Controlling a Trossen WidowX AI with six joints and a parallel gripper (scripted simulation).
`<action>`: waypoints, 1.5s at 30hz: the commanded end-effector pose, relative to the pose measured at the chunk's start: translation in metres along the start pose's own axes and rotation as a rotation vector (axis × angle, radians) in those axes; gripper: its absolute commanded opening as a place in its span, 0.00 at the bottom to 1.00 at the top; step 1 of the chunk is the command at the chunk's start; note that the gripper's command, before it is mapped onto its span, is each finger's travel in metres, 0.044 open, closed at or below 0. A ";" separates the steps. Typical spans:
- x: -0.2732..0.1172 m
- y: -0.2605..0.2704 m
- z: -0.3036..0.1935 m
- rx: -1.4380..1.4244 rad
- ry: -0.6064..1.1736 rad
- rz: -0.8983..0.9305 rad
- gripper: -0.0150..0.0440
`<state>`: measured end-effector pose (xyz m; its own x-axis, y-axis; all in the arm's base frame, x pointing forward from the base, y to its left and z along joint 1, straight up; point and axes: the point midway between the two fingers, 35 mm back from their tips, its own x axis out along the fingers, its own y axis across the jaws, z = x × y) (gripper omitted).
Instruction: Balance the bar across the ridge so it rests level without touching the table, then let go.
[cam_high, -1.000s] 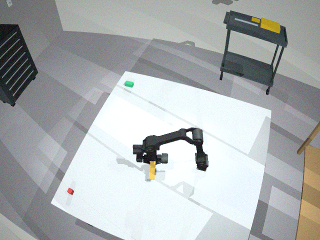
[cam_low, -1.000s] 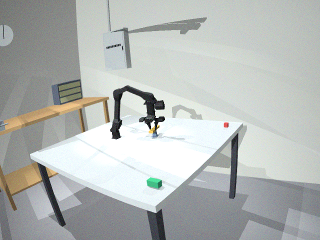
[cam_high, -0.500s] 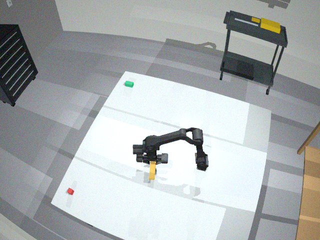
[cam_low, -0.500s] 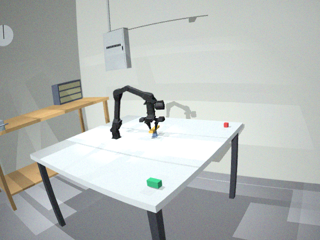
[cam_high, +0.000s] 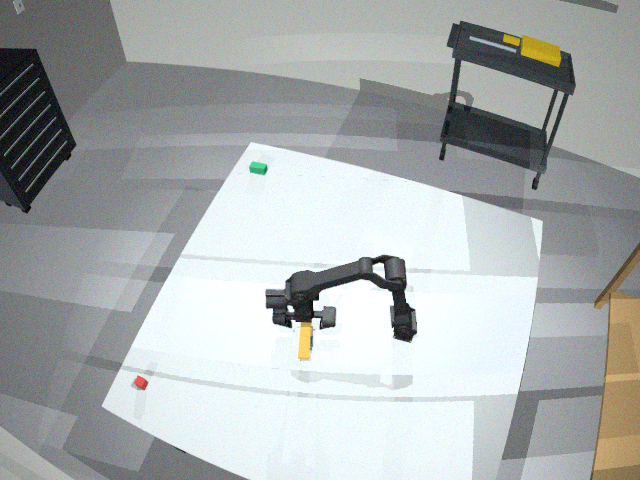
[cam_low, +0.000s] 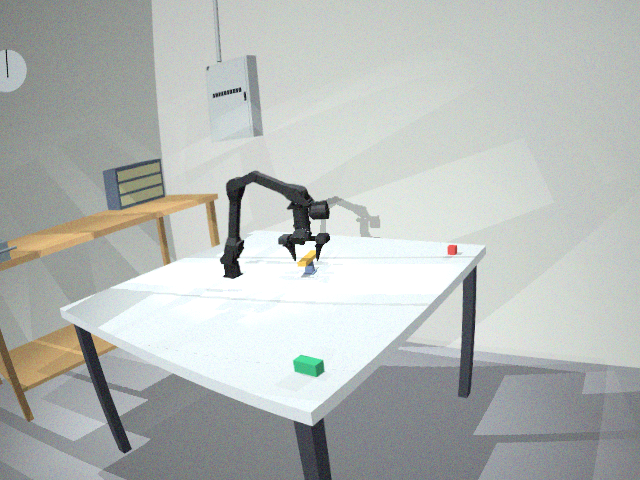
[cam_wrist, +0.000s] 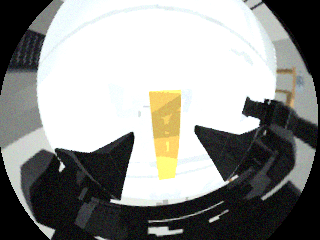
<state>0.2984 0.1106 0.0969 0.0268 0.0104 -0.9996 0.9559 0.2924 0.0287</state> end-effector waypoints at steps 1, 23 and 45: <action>-0.008 0.001 0.000 0.000 0.000 -0.001 1.00; -0.100 0.000 0.000 0.000 0.000 0.000 1.00; -0.100 0.000 0.000 0.000 0.000 0.000 1.00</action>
<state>0.2962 0.1097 0.1969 0.0298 0.0115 -0.9995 0.9557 0.2925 0.0319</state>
